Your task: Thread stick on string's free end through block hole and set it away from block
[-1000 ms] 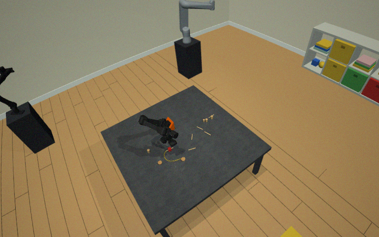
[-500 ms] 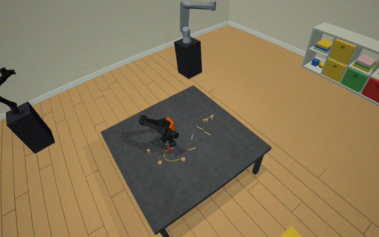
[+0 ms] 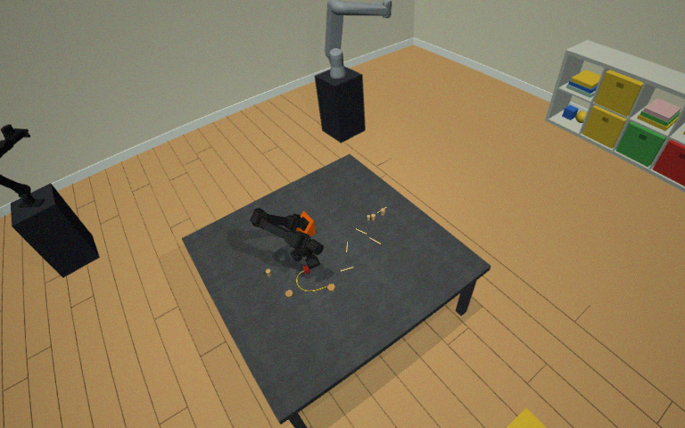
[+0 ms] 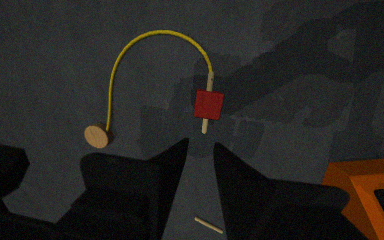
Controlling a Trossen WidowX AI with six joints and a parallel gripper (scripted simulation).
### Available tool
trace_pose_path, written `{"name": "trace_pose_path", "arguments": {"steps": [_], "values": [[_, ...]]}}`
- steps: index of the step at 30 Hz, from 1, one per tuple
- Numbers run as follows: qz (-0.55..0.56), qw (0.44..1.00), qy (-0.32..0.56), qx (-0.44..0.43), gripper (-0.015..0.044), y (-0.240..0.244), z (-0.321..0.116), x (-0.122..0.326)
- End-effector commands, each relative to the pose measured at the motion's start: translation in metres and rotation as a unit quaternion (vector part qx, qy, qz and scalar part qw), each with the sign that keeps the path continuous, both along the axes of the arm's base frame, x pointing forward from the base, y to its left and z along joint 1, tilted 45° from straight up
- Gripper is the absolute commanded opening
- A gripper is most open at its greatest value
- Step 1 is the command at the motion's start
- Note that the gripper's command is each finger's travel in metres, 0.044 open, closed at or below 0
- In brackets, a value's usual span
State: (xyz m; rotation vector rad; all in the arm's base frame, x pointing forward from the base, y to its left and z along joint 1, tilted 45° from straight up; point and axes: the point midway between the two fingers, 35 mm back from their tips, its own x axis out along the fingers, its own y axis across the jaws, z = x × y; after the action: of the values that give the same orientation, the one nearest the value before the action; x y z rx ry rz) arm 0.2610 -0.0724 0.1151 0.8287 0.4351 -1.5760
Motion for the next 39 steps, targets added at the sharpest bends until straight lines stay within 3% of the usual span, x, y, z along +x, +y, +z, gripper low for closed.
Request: {"name": "trace_pose_path", "arguments": {"steps": [1,39], "values": [[0.002,1.0,0.006,-0.002,0.0124,-0.005,-0.007,-0.002],[0.002,1.0,0.006,-0.006,0.0124,-0.038,-0.038,-0.006]]}}
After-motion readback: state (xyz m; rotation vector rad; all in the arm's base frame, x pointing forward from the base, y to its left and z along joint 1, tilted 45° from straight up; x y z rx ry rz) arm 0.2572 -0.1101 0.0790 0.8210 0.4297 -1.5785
